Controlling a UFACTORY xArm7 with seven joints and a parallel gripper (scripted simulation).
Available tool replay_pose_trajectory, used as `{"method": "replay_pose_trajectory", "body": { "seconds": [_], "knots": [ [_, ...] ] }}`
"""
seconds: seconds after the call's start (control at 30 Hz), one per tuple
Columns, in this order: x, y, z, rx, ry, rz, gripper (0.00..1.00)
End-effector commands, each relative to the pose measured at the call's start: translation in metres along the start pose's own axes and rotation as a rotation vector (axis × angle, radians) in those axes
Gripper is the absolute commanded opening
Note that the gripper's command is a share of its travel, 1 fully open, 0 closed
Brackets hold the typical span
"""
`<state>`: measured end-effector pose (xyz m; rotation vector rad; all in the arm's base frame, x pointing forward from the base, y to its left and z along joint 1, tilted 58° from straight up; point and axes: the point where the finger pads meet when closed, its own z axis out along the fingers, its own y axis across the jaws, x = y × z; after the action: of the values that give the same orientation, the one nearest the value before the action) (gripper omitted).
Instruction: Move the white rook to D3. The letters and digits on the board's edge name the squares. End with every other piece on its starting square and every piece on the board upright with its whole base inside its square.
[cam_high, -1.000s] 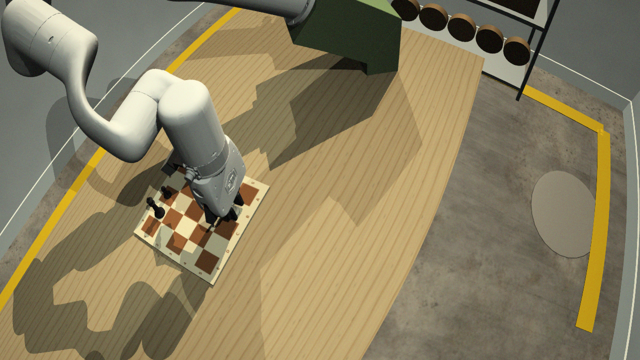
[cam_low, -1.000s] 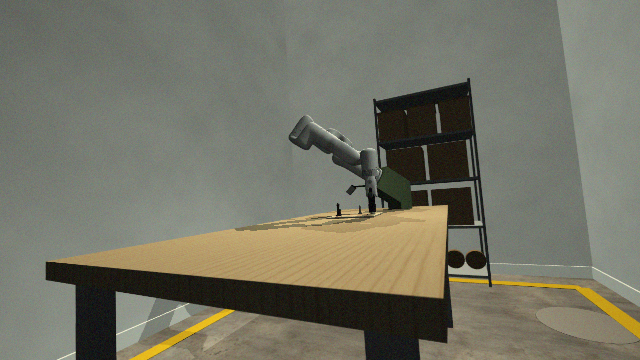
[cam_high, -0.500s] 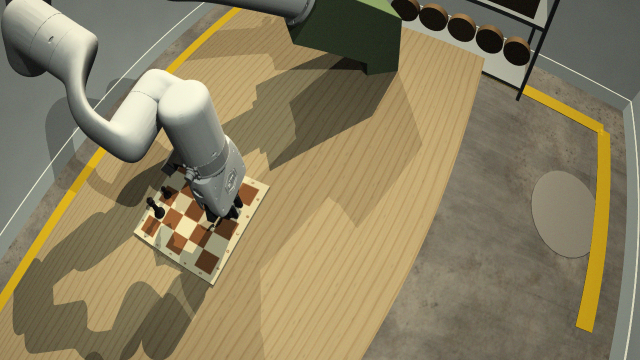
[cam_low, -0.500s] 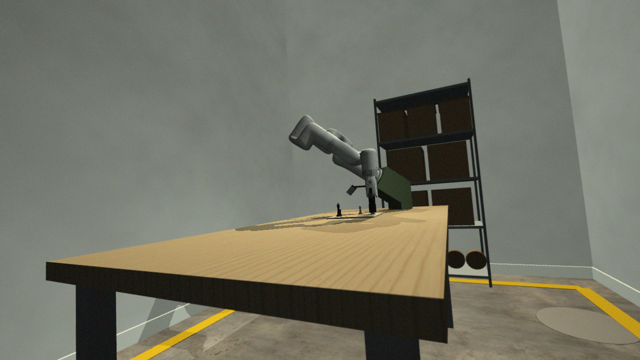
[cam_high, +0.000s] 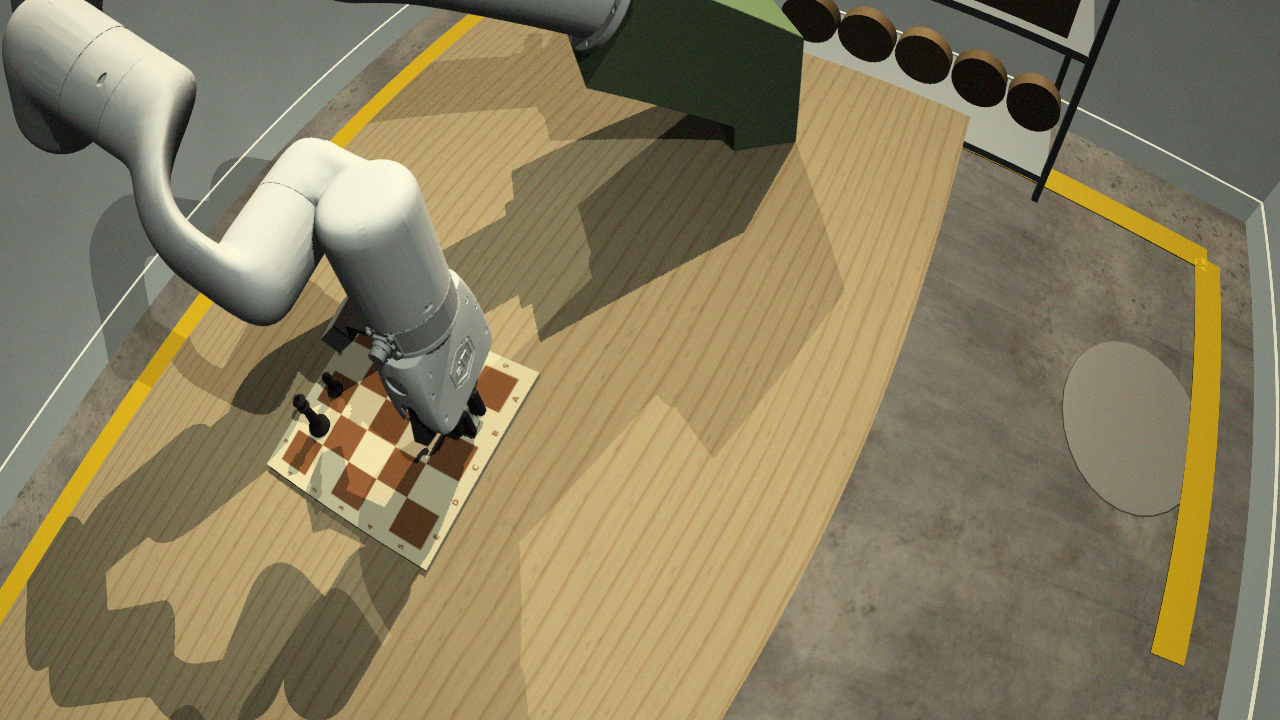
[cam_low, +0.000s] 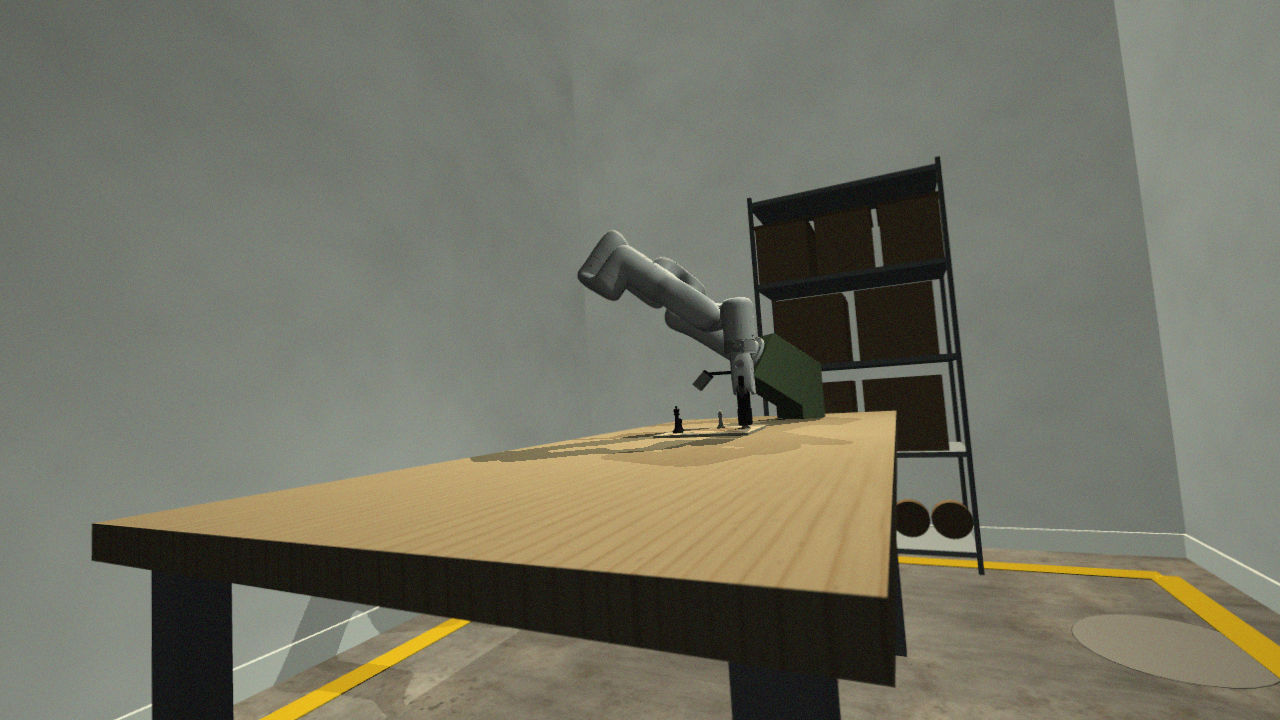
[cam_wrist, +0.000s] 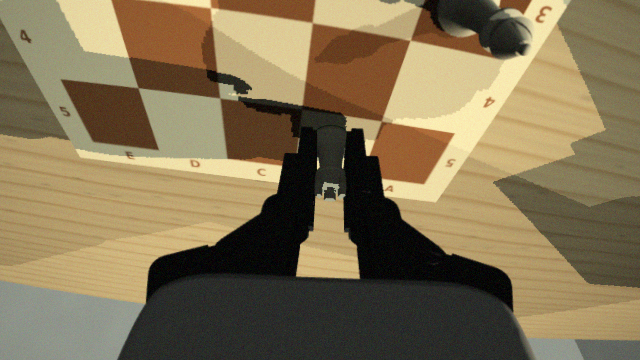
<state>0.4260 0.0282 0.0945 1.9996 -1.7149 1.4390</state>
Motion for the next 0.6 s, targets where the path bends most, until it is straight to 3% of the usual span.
{"method": "replay_pose_trajectory", "body": {
  "seconds": [0.0,0.2,0.57],
  "knots": [
    [-0.001,-0.001,-0.001,0.003,-0.002,-0.001,0.00],
    [-0.001,-0.001,-0.008,0.003,-0.002,-0.001,0.00],
    [-0.001,-0.001,-0.066,0.003,-0.002,-0.001,0.00]
  ]
}}
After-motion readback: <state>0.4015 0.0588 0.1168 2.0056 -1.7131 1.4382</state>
